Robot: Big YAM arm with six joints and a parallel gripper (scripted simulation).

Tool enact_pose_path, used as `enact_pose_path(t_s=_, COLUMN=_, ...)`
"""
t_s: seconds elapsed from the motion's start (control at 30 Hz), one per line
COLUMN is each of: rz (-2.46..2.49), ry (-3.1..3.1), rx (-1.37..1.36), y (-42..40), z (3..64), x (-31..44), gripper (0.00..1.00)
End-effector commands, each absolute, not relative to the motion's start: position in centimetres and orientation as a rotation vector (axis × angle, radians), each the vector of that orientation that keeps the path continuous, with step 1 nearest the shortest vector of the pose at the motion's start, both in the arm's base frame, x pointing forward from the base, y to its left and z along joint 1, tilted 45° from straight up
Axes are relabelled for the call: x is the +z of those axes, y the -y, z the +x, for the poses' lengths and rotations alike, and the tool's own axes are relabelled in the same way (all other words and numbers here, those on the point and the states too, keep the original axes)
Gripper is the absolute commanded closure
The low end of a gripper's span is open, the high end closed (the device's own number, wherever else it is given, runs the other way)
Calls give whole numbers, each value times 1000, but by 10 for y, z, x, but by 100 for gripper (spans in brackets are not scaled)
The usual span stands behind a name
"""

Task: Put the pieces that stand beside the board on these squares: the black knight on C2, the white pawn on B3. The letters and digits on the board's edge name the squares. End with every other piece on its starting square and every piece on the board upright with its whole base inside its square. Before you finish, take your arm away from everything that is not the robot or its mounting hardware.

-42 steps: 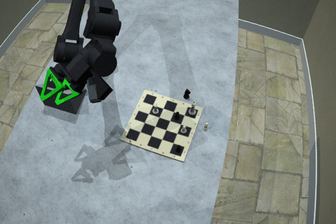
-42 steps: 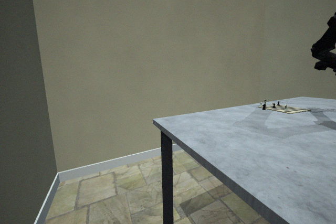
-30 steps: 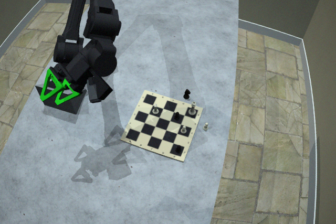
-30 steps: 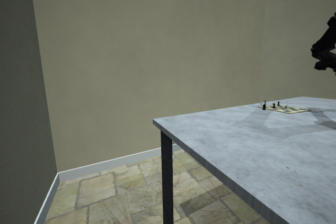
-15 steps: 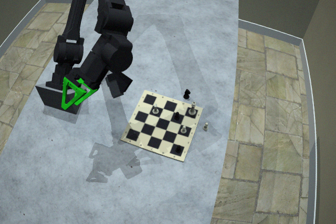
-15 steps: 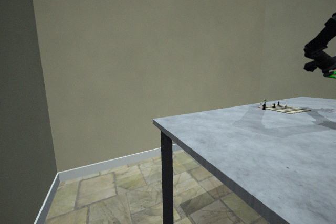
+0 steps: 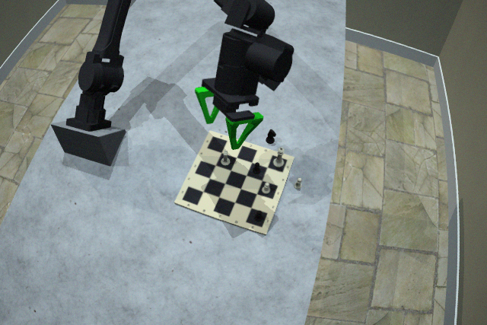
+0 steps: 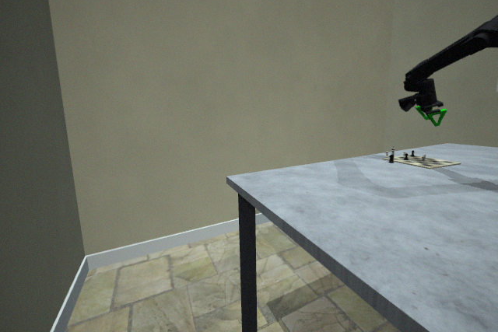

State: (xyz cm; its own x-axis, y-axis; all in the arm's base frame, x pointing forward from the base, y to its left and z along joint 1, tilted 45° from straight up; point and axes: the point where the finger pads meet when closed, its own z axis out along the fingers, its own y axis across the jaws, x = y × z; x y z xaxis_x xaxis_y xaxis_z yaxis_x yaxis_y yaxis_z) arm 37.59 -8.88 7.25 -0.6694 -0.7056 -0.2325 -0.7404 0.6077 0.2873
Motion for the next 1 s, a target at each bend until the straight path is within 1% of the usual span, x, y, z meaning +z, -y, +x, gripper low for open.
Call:
enact_pose_path(t_s=0.0, rz=-1480, ry=-2508, rx=587, y=67, z=411, x=95, gripper=0)
enact_pose_path(t_s=0.03, rz=-1538, ry=-2385, rx=641, y=44, z=423, x=107, gripper=0)
enact_pose_path(t_s=0.07, rz=-1538, ry=-2385, rx=641, y=44, z=423, x=107, gripper=0)
enact_pose_path(t_s=0.13, rz=-1618, ry=-2171, rx=723, y=5, z=441, x=130, gripper=0)
enact_pose_path(t_s=0.27, rz=-1643, ry=-2084, rx=752, y=-12, z=448, x=140, gripper=0)
enact_pose_path(t_s=0.4, rz=-1685, ry=-1891, rx=811, y=-48, z=460, x=163, gripper=0)
enact_pose_path(t_s=0.5, rz=-1680, ry=-1875, rx=814, y=-48, z=462, x=166, gripper=0)
enact_pose_path(t_s=0.53, rz=-1647, ry=-1903, rx=814, y=-35, z=459, x=162, gripper=0)
enact_pose_path(t_s=0.6, rz=-1642, ry=-1921, rx=847, y=-36, z=449, x=152, gripper=0)
enact_pose_path(t_s=0.97, rz=-1644, ry=-1910, rx=817, y=-35, z=456, x=161, gripper=0)
